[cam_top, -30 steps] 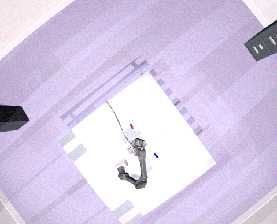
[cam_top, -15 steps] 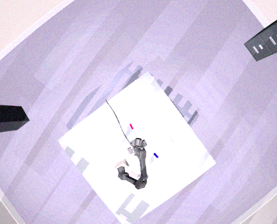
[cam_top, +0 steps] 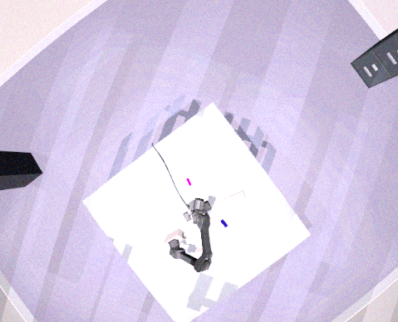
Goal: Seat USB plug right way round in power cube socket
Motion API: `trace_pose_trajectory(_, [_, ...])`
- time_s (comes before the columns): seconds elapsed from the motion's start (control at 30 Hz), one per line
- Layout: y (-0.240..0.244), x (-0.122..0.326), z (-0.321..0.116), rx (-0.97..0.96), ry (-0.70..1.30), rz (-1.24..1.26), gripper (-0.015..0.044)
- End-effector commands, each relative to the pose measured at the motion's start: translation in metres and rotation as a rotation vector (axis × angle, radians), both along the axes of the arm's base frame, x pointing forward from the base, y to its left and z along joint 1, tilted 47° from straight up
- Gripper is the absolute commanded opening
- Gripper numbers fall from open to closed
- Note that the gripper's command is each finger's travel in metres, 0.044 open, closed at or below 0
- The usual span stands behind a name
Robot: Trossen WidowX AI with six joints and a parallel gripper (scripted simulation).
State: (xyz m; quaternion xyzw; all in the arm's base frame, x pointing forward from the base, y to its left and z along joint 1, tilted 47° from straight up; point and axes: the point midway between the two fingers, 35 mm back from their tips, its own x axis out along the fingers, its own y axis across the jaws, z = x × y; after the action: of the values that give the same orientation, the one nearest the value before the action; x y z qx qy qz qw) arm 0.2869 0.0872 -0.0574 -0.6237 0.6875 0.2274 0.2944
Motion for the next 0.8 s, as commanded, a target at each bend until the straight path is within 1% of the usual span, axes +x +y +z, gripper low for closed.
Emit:
trace_pose_trajectory(0.0, [-0.0006, 0.0006, -0.0005, -0.001, -0.001, 0.005, 0.0])
trace_pose_trajectory(0.77, [-0.0026, 0.0005, -0.0024, -0.001, -0.001, 0.005, 0.0])
